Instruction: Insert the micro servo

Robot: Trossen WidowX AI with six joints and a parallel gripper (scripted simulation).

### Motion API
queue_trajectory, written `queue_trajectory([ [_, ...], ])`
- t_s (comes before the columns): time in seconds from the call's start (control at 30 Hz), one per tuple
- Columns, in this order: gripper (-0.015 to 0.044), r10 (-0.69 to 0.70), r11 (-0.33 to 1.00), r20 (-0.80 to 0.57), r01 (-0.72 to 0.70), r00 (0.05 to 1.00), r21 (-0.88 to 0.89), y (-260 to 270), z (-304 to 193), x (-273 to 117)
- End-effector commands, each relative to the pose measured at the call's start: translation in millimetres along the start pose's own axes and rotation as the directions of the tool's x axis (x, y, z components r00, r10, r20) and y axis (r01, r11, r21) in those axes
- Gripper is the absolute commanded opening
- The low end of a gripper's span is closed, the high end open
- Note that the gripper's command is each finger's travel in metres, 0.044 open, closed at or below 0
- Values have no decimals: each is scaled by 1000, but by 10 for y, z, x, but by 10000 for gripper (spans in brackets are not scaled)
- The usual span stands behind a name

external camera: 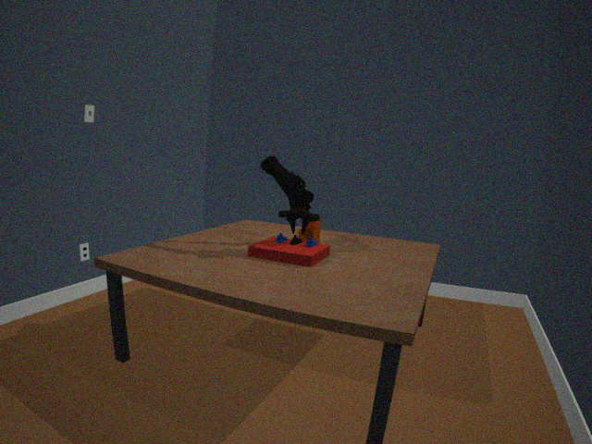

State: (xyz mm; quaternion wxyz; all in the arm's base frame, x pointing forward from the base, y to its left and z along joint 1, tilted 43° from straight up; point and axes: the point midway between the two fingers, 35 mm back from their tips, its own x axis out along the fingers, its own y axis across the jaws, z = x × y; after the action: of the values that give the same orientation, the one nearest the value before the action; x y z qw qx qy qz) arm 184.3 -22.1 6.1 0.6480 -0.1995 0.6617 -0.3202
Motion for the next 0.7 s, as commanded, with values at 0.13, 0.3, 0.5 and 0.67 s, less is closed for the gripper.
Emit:
queue_trajectory([
  [0.13,371,2,1000,1,-2,1000,1,28,382,-225],
  [0.3,440,4,1000,-1,-4,1000,5,22,834,-494],
  [0.5,440,5,1000,-2,-5,1000,7,-7,1124,-665],
  [0.67,440,10,1000,3,-10,1000,16,-10,1061,-1014],
])
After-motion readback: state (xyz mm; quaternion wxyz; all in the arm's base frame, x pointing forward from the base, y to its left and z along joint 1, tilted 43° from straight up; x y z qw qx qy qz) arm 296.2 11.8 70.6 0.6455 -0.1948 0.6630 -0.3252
